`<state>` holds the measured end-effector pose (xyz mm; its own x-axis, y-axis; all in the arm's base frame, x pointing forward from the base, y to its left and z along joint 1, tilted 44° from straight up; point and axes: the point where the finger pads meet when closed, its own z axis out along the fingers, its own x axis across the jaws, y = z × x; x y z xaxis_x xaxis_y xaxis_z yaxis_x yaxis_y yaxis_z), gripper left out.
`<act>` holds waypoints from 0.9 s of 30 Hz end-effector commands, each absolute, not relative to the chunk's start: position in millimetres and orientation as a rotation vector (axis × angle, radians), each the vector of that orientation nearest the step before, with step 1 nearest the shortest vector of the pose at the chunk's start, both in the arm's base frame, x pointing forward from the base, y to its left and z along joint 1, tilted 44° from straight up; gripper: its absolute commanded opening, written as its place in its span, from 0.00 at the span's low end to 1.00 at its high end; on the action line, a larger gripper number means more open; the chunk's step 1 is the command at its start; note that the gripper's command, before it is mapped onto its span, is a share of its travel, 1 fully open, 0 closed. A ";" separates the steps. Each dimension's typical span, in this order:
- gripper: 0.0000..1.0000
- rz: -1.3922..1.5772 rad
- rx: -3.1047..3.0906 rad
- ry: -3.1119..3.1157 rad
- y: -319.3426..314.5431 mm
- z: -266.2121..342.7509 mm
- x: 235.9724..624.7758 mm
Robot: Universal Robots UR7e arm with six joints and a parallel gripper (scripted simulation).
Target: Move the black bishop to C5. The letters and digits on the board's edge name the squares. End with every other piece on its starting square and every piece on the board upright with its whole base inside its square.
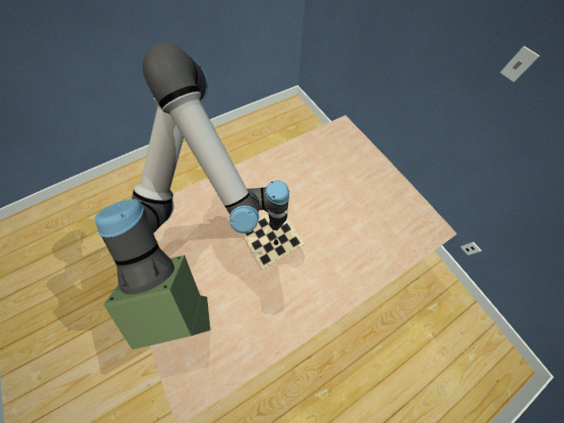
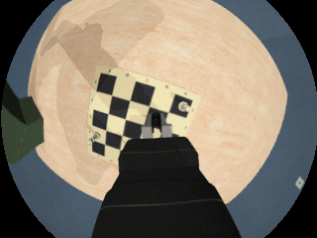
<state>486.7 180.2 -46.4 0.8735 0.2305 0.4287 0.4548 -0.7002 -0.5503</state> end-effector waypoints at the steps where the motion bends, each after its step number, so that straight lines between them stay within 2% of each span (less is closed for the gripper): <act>1: 0.00 -0.434 -2.363 -0.492 177.4 -43.5 486.5; 27: 0.00 -0.434 -2.363 -0.492 116.3 21.4 470.7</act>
<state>473.4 126.0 11.0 0.8733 0.2303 0.4293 0.4549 -0.7007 -0.5496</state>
